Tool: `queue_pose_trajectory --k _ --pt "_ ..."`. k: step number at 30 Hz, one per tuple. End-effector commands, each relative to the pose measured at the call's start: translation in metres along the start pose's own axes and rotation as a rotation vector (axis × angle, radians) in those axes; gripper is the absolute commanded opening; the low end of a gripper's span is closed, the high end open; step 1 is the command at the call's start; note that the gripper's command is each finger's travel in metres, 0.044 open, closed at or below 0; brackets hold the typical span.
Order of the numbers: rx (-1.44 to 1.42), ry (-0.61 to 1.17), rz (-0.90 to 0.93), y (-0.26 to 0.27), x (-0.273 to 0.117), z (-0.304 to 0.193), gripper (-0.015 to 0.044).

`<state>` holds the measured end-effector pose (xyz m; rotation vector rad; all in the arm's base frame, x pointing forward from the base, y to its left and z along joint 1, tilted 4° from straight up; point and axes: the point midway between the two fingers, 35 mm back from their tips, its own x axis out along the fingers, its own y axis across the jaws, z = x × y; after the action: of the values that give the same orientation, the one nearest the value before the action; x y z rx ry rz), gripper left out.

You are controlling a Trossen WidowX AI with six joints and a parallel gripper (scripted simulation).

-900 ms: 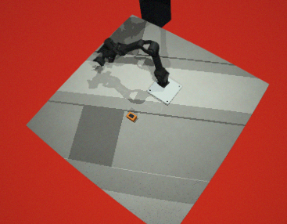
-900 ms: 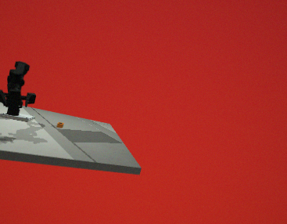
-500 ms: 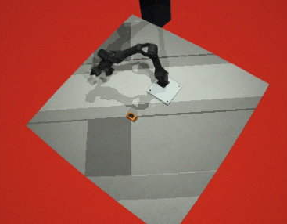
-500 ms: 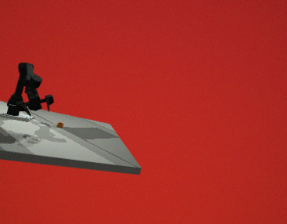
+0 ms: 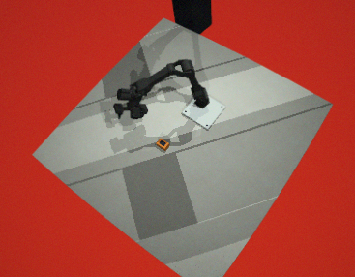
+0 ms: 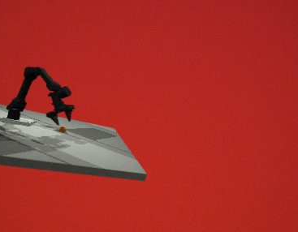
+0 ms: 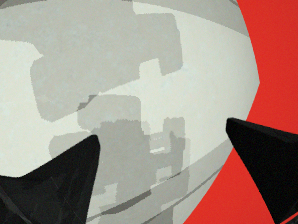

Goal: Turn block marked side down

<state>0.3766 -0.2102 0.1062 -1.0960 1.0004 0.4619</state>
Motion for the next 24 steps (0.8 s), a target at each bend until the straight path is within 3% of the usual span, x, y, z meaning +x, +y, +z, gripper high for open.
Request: queue_pose_trajectory --k 1,14,24 --pt "0.329 -0.006 0.192 0.027 -0.001 0.068 0.044" --pt "0.912 0.287 0.486 0.106 -0.046 0.178 0.044" --pt "0.958 0.33 0.496 0.114 -0.052 0.185 0.044"
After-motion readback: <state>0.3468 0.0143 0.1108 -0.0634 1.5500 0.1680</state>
